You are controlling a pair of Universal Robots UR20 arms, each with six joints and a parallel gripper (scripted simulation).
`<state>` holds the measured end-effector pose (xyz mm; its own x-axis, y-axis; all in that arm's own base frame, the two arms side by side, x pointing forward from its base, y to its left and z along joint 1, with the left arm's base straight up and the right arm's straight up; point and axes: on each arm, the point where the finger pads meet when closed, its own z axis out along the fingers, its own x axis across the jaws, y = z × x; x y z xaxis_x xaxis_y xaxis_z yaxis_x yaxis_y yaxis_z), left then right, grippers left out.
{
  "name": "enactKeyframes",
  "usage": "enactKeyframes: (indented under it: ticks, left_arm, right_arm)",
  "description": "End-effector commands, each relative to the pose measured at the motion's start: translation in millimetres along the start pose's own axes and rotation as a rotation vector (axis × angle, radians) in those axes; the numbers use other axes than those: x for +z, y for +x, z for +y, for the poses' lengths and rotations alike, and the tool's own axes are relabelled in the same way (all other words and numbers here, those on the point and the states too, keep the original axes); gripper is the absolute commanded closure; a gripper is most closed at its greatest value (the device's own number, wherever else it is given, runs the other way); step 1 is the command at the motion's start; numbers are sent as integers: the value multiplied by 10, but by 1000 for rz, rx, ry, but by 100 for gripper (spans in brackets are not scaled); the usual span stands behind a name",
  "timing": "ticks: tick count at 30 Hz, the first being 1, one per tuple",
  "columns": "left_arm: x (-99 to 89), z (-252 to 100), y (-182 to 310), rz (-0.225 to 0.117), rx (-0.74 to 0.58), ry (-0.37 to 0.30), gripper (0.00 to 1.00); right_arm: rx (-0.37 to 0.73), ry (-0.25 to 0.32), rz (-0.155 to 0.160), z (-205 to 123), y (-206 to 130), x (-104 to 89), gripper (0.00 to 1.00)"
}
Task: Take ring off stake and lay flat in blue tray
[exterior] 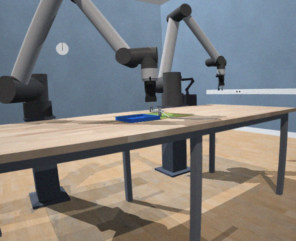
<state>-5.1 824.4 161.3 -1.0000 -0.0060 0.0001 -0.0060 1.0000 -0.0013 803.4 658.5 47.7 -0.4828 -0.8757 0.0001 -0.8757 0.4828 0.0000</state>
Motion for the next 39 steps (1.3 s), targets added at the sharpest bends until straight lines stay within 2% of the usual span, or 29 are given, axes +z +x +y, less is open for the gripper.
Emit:
enactKeyframes:
  ticks: [1,13,21,31,39]
  left_arm:
    - [-7,5,0,0,0,-1,0]
    - [-7,5,0,0,0,-1,0]
    - [-7,5,0,0,0,-1,0]
    - [-7,5,0,0,0,-1,0]
    - [-7,5,0,0,0,-1,0]
  right_arm:
    - [0,0,-1,21,-6,-24,100]
    - [0,-18,-1,28,-35,-25,100]
    - [0,-102,-1,16,-35,-26,100]
    - [0,-113,-1,5,-83,-51,100]
    - [0,-193,-1,-6,-83,-79,100]
